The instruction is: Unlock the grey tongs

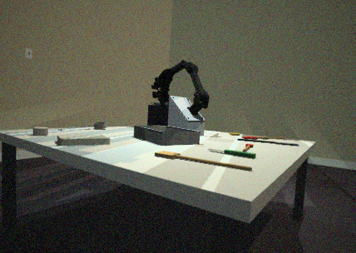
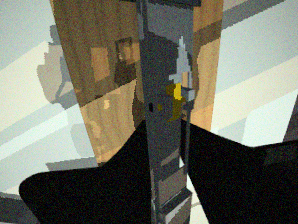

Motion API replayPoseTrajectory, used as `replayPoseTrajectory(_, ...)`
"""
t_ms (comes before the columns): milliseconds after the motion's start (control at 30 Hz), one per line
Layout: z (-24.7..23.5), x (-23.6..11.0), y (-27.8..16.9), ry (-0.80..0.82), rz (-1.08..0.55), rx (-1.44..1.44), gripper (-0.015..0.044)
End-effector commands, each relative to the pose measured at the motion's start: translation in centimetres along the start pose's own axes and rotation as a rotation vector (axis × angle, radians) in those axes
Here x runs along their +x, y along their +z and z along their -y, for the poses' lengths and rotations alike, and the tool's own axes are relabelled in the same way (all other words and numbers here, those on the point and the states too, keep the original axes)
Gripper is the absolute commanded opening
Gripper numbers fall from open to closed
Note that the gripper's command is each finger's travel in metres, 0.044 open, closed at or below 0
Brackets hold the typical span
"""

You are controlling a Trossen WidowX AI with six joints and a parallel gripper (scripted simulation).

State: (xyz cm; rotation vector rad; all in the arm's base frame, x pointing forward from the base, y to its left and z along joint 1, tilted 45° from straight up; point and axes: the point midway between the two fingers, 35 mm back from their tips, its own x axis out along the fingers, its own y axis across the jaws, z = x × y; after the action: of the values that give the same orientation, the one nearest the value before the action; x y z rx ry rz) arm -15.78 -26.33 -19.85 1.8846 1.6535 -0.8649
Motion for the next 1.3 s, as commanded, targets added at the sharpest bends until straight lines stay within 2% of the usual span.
replayPoseTrajectory(0,0.0,-0.3,0.2,-0.011,0.006,-0.016,-0.0150)
replayPoseTrajectory(200,0.0,-0.3,0.4,-0.002,0.046,-0.011,-0.0150)
replayPoseTrajectory(1267,0.2,-2.3,1.8,0.066,0.587,0.018,-0.0150)
